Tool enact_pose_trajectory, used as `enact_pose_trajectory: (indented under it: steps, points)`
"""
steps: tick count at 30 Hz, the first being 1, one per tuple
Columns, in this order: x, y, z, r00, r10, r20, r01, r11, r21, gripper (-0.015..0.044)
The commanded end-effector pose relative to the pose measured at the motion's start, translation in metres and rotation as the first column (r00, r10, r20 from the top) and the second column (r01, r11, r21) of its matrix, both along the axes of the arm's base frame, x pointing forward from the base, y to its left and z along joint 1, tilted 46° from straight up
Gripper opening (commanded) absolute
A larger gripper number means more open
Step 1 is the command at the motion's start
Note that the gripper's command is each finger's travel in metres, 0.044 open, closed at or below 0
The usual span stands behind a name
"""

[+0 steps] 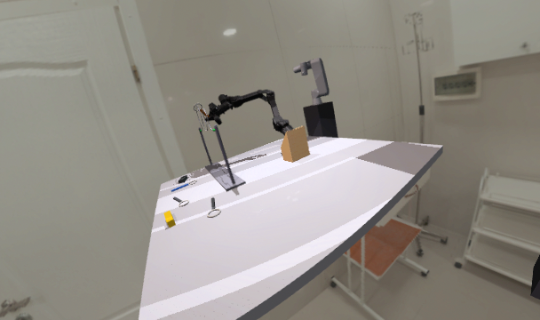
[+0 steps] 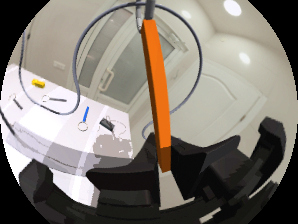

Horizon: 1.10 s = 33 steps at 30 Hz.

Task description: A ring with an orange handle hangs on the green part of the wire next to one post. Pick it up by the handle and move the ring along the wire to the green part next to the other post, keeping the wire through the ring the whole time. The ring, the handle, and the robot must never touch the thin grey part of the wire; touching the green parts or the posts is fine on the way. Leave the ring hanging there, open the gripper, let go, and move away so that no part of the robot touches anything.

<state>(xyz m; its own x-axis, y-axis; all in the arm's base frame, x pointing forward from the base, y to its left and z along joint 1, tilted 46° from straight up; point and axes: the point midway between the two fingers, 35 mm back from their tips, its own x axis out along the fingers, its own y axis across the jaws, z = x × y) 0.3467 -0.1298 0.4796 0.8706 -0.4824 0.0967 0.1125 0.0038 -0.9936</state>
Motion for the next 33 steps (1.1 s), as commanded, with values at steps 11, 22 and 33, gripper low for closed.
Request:
enact_pose_trajectory:
  steps: [11, 22, 33]
  points:
    - [0.0, 0.001, 0.007, 1.0, 0.002, 0.007, -0.001, 0.98, -0.2, -0.015]
    - [-0.001, 0.003, 0.012, 1.0, 0.001, 0.013, 0.003, 0.938, -0.345, -0.015]
    - [-0.001, 0.005, 0.018, 1.0, 0.002, 0.02, 0.008, 0.876, -0.483, -0.015]
